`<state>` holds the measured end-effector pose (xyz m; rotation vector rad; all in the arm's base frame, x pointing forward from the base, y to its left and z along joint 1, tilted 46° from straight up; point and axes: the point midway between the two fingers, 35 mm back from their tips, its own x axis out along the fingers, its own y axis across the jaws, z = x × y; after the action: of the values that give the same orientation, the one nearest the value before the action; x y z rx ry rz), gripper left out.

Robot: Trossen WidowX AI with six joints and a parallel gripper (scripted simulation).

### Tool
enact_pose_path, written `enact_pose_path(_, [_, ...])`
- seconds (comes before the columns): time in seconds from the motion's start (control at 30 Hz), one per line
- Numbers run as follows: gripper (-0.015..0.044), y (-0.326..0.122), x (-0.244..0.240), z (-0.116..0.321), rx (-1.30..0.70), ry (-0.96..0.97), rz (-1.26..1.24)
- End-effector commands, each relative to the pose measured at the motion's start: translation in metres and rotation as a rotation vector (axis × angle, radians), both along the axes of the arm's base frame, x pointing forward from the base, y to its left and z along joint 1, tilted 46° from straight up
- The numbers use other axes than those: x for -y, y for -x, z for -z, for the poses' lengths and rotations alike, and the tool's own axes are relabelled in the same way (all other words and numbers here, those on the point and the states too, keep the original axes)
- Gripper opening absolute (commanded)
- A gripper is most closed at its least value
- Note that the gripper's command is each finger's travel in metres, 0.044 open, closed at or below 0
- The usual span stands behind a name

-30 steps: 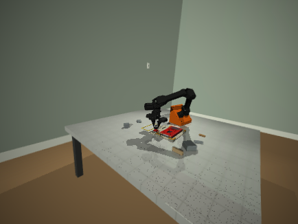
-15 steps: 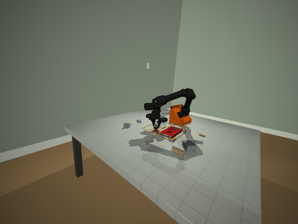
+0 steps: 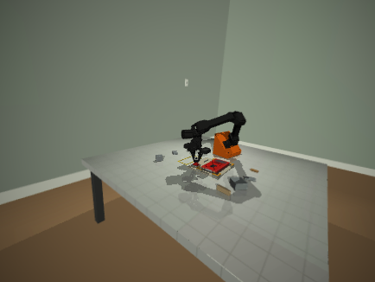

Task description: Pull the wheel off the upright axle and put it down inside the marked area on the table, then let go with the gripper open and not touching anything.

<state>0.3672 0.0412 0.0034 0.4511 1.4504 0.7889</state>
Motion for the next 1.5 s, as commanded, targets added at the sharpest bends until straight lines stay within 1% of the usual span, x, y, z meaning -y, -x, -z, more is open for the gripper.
enact_pose_path(0.0, [0.0, -0.001, 0.015, -0.011, 0.003, 0.005, 0.03])
enact_pose_path(1.13, [0.0, -0.001, 0.023, -0.019, 0.0, 0.003, 0.032])
enact_pose_path(1.47, [0.0, 0.0, 0.046, -0.042, -0.001, 0.004, 0.033])
